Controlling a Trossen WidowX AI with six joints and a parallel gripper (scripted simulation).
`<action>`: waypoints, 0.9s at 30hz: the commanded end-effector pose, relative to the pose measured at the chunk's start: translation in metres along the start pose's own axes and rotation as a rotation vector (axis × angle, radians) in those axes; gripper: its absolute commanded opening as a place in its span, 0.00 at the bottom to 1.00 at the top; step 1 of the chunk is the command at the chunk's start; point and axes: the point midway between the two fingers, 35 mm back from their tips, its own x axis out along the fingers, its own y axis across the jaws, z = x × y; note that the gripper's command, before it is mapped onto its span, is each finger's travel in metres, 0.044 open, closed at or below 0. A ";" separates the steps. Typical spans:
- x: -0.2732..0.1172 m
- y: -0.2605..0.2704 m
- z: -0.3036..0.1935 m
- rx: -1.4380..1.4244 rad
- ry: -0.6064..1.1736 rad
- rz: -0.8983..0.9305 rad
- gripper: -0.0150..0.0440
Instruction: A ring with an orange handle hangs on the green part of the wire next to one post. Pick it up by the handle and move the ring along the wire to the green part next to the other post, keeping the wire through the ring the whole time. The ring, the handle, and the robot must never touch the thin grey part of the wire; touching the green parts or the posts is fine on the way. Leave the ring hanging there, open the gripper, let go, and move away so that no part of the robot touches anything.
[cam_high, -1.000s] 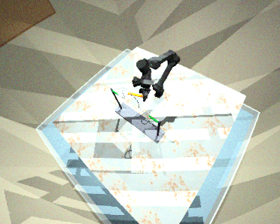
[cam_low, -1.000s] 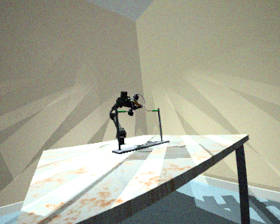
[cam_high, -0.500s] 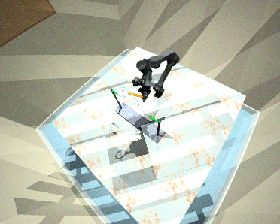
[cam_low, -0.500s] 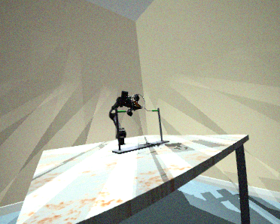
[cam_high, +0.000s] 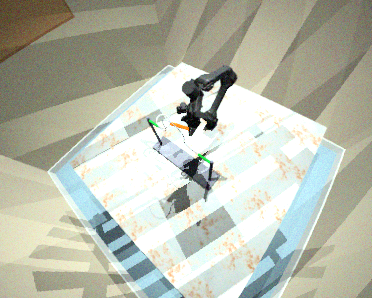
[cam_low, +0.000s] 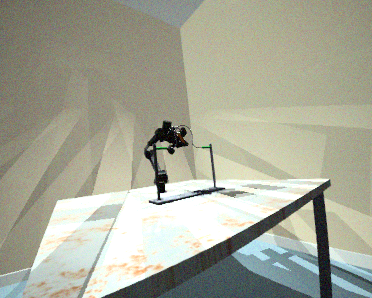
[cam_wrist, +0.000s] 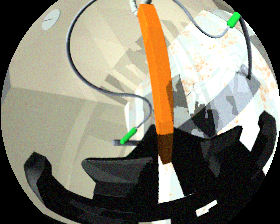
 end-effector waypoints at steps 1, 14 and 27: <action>-0.001 0.000 0.002 -0.050 -0.016 -0.026 0.00; -0.001 -0.008 0.003 -0.186 -0.036 -0.122 0.00; -0.001 -0.019 0.006 -0.353 -0.062 -0.239 0.00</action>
